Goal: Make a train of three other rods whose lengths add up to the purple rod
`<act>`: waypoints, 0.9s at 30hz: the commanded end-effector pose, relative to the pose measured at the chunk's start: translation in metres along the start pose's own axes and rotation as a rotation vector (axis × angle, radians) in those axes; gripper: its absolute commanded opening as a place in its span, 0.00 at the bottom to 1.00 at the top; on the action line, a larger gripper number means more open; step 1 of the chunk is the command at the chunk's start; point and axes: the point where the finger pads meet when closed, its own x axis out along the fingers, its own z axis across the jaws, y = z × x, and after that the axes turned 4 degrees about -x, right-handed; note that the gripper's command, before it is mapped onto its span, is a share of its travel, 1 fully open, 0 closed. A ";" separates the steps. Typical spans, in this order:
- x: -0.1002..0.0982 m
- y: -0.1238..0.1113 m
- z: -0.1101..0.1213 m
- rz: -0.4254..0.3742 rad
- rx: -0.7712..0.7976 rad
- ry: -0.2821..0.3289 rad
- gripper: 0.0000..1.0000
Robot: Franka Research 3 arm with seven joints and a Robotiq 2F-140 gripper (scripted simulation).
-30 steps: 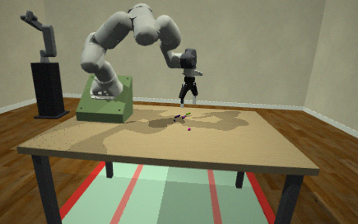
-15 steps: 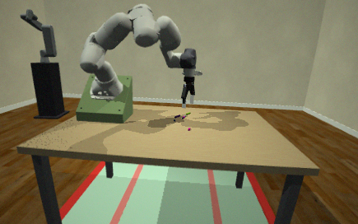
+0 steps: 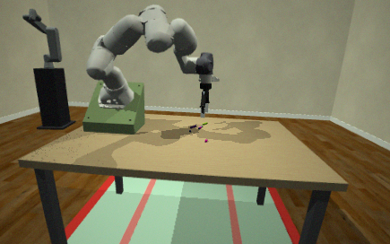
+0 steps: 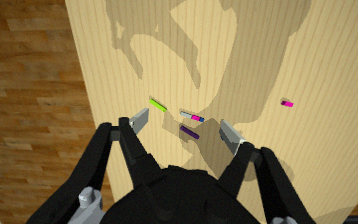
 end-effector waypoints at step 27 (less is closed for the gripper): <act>-0.002 -0.006 0.003 -0.010 -0.568 -0.004 1.00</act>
